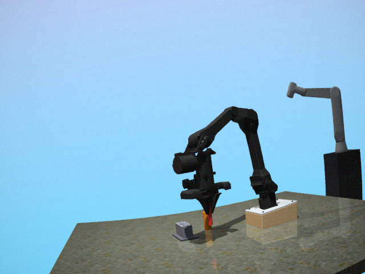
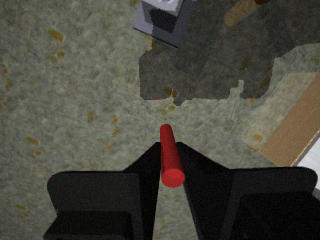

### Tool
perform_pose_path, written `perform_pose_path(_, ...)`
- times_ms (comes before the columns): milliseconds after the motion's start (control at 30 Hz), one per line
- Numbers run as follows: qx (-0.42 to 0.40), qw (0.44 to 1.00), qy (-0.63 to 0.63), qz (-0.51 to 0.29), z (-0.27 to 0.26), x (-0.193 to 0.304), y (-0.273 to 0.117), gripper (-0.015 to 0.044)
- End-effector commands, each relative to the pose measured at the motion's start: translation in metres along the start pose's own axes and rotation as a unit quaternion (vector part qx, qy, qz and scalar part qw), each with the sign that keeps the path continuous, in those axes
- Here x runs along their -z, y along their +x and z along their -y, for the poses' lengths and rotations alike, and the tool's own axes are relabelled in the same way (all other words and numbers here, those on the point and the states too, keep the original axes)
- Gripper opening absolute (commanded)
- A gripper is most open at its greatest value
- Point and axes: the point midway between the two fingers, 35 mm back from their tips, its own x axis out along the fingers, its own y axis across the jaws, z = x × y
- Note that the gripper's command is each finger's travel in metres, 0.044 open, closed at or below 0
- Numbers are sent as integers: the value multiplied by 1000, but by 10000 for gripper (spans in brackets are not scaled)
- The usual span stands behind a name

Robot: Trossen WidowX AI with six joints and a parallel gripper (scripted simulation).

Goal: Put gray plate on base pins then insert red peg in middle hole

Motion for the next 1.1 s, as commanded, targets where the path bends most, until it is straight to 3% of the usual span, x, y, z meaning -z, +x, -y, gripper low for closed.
perform_pose_path(0, -2, 1000, -3, -1, -4, -11, -2, 0)
perform_pose_path(1067, -2, 1000, 3, 6, -5, -107, -3, 0)
